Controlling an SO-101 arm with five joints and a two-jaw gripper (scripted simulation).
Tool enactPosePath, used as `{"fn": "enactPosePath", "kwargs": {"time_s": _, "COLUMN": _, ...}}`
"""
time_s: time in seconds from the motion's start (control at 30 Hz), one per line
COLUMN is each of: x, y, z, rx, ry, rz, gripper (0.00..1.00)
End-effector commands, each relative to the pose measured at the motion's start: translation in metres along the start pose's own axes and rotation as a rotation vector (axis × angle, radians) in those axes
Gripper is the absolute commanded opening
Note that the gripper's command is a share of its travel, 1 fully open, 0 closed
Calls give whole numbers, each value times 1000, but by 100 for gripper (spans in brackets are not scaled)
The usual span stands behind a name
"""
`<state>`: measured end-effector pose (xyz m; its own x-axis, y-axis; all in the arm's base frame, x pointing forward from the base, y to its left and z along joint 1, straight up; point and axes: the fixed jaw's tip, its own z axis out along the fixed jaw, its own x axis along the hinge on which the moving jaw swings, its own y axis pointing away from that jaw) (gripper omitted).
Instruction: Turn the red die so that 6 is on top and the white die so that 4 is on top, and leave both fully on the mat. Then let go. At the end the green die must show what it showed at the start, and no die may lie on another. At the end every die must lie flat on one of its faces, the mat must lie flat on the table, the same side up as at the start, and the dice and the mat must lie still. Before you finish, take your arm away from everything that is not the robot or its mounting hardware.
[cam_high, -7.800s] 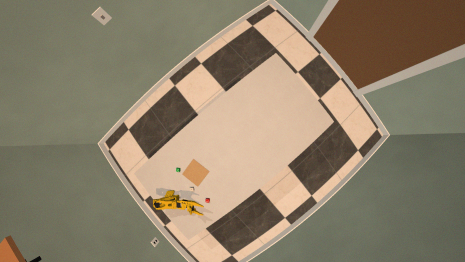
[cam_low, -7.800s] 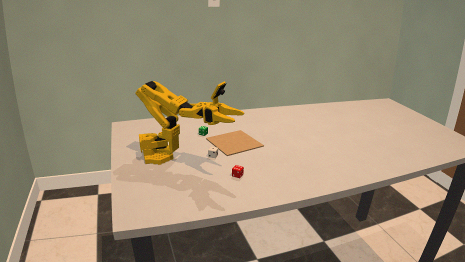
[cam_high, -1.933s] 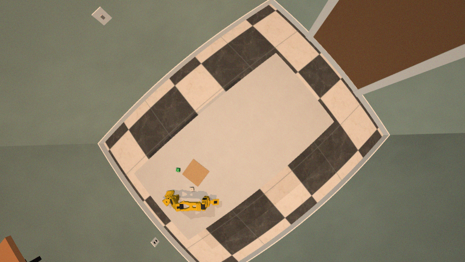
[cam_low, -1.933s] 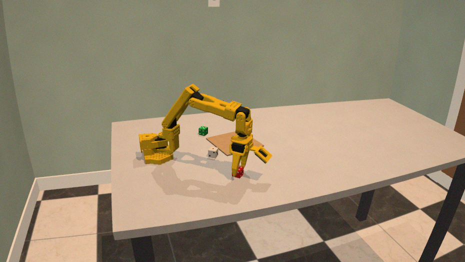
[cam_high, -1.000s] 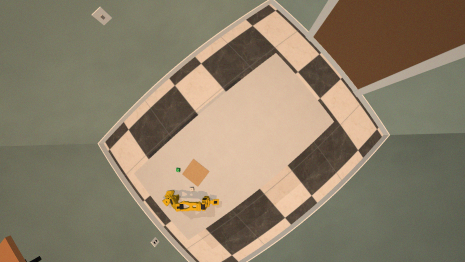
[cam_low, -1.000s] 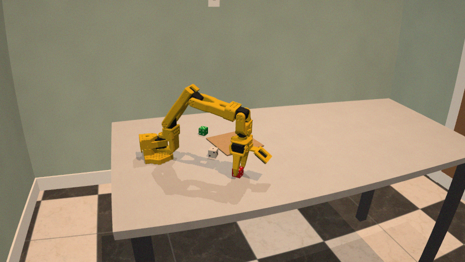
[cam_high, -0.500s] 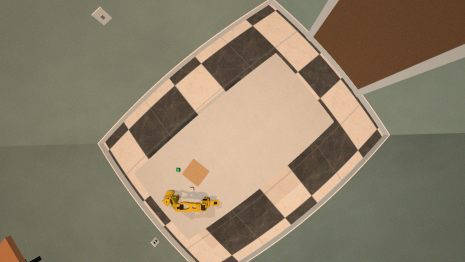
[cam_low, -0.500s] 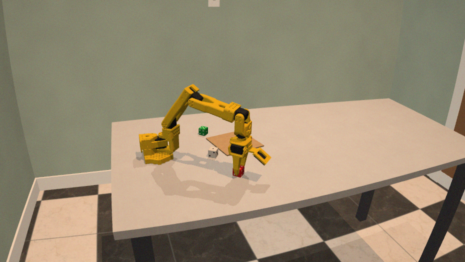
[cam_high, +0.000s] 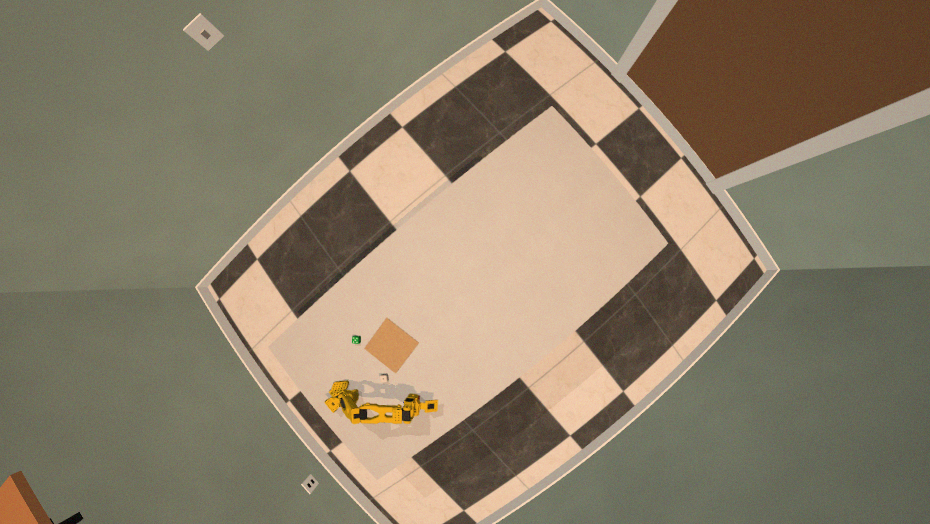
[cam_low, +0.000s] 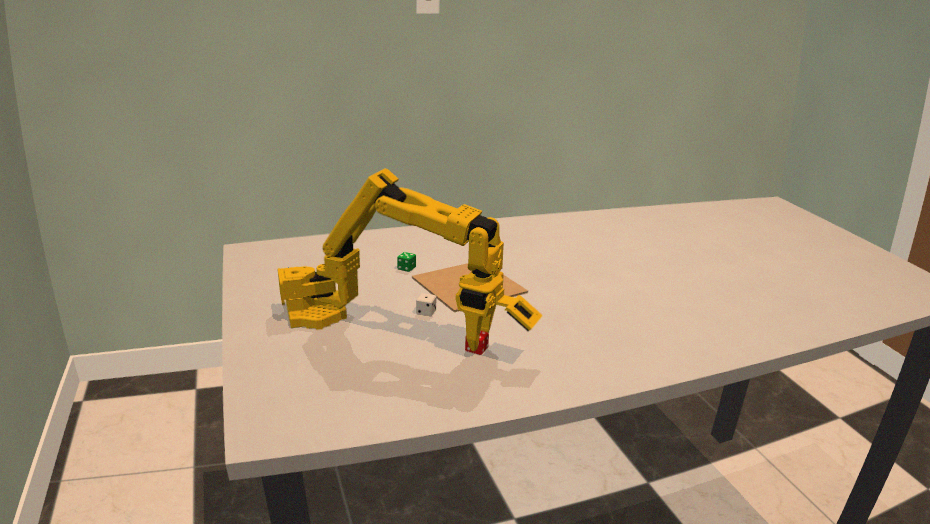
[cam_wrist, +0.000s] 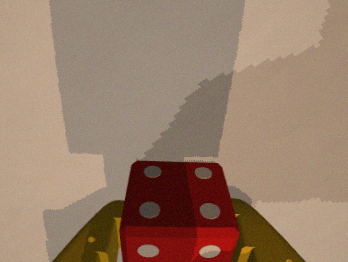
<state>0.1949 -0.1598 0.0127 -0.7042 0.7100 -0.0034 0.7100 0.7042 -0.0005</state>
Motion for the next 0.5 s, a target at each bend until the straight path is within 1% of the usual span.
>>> {"fn": "enactPosePath", "kwargs": {"time_s": 0.0, "x": -4, "y": -1, "z": -7, "rx": -3, "ry": -39, "rz": -2, "gripper": 12}}
{"fn": "enactPosePath", "kwargs": {"time_s": 0.27, "x": -4, "y": -1, "z": -7, "rx": -3, "ry": -39, "rz": -2, "gripper": 2}}
{"fn": "enactPosePath", "kwargs": {"time_s": 0.47, "x": -4, "y": -1, "z": -7, "rx": -3, "ry": -39, "rz": -2, "gripper": 0}}
